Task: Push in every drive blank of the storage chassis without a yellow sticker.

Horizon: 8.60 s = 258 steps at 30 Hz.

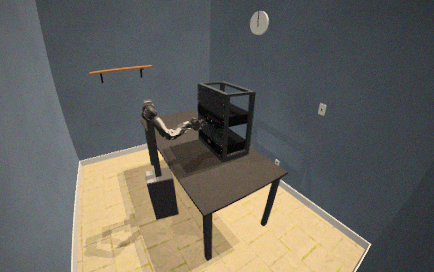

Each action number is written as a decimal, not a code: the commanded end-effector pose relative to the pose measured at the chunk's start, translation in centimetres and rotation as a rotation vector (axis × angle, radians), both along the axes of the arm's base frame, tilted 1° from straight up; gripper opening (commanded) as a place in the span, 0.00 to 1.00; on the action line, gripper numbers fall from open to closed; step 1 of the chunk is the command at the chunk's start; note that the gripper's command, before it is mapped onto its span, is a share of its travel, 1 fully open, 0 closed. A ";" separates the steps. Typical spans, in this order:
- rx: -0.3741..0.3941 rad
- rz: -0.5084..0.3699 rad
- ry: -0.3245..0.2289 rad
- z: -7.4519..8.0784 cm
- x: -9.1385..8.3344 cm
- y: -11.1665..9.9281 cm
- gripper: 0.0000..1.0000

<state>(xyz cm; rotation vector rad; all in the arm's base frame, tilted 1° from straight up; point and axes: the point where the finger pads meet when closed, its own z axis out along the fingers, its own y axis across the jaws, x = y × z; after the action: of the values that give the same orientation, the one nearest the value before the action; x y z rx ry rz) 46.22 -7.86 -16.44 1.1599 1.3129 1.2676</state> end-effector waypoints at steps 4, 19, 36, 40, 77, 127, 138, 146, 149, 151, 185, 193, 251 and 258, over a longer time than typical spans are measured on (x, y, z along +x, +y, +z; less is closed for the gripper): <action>0.000 0.001 -0.007 0.1 0.0 0.0 0.00; -0.001 0.000 -0.005 0.0 0.1 0.0 0.00; 0.000 0.000 -0.005 -0.1 1.1 0.1 0.00; 0.000 0.000 -0.005 0.1 1.8 0.3 0.00; 0.001 0.002 -0.008 0.7 3.0 0.6 0.00; 0.001 0.002 -0.008 1.4 3.6 0.8 0.00; 0.001 0.002 -0.008 1.4 3.6 0.8 0.00; 0.000 0.001 -0.006 1.4 3.7 0.8 0.00; 0.000 0.001 -0.006 1.5 3.8 0.8 0.00; 0.000 0.001 -0.005 1.6 3.9 0.9 0.00; 0.001 0.002 -0.007 2.1 4.2 1.0 0.00; 0.001 0.002 -0.007 2.1 4.2 1.0 0.00; 0.000 0.001 -0.004 1.8 4.8 0.9 0.00; 0.000 0.001 -0.004 1.8 4.8 0.9 0.00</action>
<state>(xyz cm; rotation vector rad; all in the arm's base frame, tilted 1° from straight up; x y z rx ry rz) 50.46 -7.33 -16.49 1.1927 1.3420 1.2350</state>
